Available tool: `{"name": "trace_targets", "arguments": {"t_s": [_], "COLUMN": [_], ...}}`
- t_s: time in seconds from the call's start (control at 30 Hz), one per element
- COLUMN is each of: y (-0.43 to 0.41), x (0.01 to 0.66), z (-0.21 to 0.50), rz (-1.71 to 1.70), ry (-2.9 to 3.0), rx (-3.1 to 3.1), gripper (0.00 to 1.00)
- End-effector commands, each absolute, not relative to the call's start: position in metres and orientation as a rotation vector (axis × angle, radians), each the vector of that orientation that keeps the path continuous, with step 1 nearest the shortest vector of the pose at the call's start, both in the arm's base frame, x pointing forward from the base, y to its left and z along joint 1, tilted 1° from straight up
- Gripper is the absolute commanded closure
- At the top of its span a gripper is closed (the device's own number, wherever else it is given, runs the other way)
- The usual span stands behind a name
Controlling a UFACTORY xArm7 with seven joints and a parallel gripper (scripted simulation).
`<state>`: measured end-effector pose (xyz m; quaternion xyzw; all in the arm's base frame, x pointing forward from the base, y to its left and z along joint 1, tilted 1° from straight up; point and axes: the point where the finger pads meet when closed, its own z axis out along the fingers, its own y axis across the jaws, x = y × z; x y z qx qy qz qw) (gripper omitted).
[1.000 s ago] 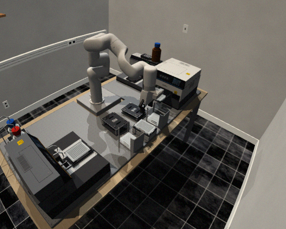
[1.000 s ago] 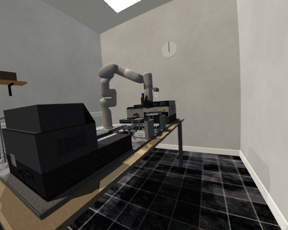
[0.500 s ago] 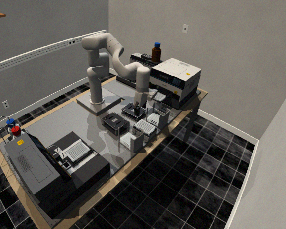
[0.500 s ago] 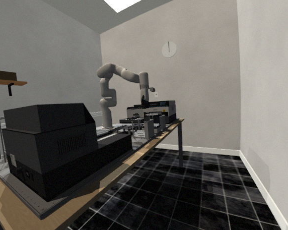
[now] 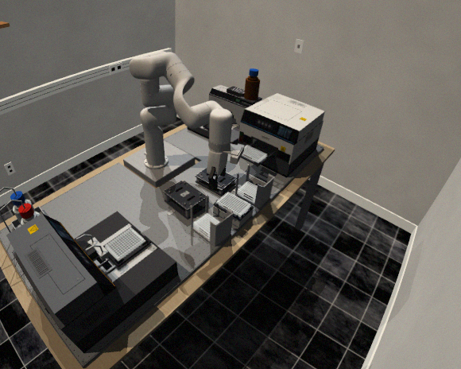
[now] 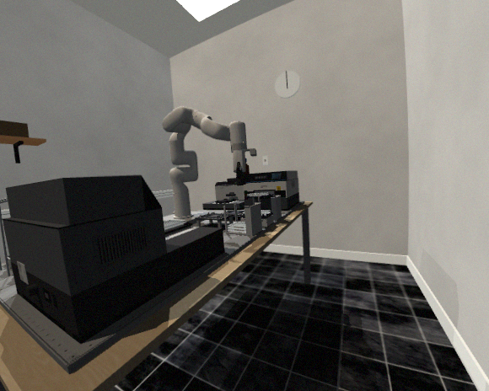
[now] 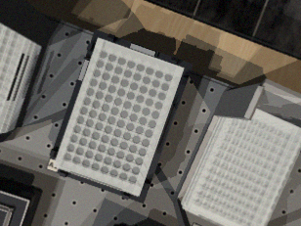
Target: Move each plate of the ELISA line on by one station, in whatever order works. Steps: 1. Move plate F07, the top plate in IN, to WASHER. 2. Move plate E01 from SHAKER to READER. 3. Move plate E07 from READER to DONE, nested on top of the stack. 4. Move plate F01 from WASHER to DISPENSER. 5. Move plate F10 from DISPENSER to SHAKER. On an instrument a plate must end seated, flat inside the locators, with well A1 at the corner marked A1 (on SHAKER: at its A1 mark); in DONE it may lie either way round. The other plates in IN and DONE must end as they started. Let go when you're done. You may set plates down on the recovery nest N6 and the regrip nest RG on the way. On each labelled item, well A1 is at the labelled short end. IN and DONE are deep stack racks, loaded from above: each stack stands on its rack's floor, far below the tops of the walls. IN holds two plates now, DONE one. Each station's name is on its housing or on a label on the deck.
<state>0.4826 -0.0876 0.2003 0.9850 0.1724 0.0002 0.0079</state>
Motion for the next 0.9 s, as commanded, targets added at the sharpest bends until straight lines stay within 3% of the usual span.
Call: {"name": "trace_targets", "arguments": {"t_s": [0.0, 0.87], "y": [-0.102, -0.165], "x": [0.477, 0.45], "z": [0.202, 0.203], "rz": [0.01, 0.006], "ry": [0.55, 0.931], "rx": [3.077, 2.983], "gripper": [0.0, 0.0]}}
